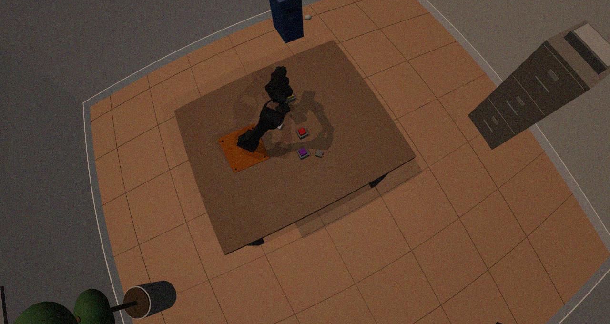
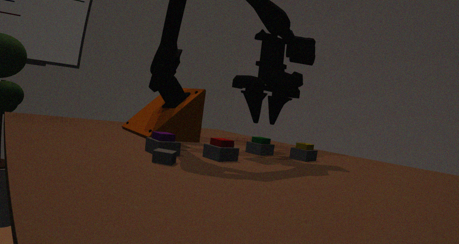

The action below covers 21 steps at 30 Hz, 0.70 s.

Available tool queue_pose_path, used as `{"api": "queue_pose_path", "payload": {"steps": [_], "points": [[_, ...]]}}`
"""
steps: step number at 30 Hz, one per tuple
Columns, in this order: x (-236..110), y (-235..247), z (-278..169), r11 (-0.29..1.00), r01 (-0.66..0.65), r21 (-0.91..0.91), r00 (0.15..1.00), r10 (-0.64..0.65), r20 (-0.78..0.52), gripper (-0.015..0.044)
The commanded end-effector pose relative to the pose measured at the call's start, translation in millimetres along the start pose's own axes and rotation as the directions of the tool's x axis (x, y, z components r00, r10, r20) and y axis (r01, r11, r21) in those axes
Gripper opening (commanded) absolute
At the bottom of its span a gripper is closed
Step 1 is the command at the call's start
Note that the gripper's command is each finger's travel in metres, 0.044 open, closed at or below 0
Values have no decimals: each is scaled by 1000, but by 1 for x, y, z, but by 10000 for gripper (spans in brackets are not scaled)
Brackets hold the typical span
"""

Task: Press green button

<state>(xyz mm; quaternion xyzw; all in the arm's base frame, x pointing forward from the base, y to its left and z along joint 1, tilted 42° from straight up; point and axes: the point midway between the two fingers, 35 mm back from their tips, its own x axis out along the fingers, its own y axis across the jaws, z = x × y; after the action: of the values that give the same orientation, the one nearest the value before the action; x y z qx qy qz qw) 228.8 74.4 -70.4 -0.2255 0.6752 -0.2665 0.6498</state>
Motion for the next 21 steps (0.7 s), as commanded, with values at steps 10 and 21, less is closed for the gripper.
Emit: {"api": "queue_pose_path", "payload": {"steps": [10,21], "points": [[9,0,-3,1000,7,-9,1000,-7,1,20],[21,0,-2,1000,7,-9,1000,-7,1,20]]}}
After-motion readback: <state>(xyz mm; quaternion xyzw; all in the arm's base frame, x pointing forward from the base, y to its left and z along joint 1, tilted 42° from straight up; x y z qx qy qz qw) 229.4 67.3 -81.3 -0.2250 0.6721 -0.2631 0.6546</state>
